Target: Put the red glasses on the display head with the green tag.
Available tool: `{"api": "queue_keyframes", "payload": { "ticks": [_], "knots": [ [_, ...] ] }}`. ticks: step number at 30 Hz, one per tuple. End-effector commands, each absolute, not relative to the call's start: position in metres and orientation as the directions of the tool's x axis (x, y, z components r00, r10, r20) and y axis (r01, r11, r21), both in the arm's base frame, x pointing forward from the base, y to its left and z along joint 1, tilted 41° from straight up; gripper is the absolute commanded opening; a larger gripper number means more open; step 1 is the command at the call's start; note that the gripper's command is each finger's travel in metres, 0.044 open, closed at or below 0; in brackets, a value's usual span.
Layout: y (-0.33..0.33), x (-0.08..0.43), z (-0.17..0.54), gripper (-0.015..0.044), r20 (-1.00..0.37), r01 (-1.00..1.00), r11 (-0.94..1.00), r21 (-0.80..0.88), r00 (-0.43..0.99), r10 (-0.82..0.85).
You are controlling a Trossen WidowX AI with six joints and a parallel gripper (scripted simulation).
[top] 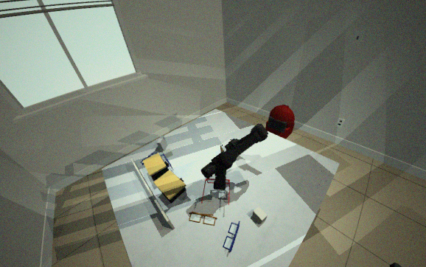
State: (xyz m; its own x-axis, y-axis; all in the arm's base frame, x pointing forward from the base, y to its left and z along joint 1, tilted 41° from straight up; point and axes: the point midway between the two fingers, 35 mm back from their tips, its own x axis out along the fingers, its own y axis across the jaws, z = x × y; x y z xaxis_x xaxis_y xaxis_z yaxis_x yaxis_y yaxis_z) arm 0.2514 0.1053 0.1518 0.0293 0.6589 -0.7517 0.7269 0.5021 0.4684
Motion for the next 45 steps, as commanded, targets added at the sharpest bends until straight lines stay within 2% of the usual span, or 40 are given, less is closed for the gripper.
{"api": "queue_keyframes", "payload": {
  "ticks": [1, 13, 29, 45],
  "knots": [
    [0.095, 0.253, 0.167, 0.0000, -0.752, 0.721, 0.502, 0.479, 0.041, 0.658],
    [0.070, 0.251, 0.189, 0.0000, -0.753, 0.711, 0.510, 0.484, 0.041, 0.656],
    [-0.005, 0.275, 0.127, 0.0000, -0.773, 0.531, 0.641, 0.554, 0.044, 0.632],
    [-0.080, 0.262, 0.059, 0.0000, -0.761, 0.303, 0.718, 0.627, 0.040, 0.647]
  ]
}}
